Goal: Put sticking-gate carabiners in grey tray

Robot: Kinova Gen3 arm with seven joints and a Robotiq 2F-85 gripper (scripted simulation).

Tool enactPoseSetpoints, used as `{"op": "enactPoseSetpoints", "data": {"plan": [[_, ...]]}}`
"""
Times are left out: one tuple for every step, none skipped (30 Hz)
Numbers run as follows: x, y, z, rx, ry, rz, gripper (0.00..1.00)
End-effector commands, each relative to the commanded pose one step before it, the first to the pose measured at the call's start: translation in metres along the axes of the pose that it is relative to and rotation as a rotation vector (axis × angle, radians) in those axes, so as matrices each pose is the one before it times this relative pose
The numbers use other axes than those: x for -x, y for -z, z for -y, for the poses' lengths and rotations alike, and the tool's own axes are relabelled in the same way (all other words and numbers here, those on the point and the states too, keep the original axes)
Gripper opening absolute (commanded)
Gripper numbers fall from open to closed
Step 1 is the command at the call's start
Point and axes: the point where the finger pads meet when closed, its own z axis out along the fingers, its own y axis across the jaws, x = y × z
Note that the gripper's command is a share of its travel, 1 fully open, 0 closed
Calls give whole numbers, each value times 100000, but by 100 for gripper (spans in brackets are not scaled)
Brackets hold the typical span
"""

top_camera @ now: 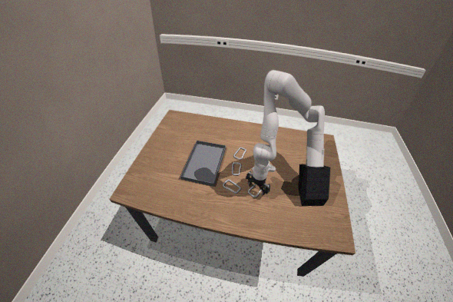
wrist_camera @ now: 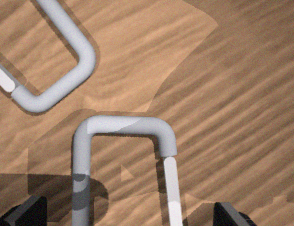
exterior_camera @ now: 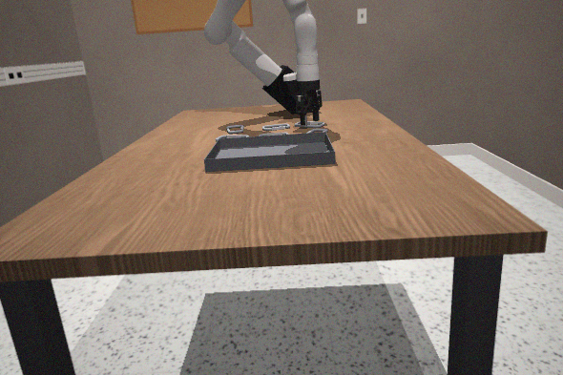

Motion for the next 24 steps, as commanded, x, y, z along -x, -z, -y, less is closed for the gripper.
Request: {"op": "enactPoseSetpoints", "data": {"plan": [[44, 37, -1, -27, 22, 107, 100], [0, 0, 0, 0, 0, 0, 100], [0, 0, 0, 0, 0, 0, 100], [0, 0, 0, 0, 0, 0, 100], [9, 12, 3, 2, -9, 29, 75], [0, 0, 0, 0, 0, 0, 75], [0, 0, 0, 0, 0, 0, 75], [0, 0, 0, 0, 0, 0, 75], [0, 0, 0, 0, 0, 0, 75], [0, 0, 0, 0, 0, 0, 75], [0, 0, 0, 0, 0, 0, 75], [0, 0, 0, 0, 0, 0, 75], [0, 0, 0, 0, 0, 0, 75], [0, 0, 0, 0, 0, 0, 75], [0, 0, 0, 0, 0, 0, 75], [0, 0, 0, 0, 0, 0, 75], [0, 0, 0, 0, 0, 0, 75], [0, 0, 0, 0, 0, 0, 75], [0, 0, 0, 0, 0, 0, 75], [0, 0, 0, 0, 0, 0, 75], [0, 0, 0, 0, 0, 0, 75], [0, 0, 0, 0, 0, -1, 75], [0, 0, 0, 0, 0, 0, 75], [0, 0, 0, 0, 0, 0, 75]]}}
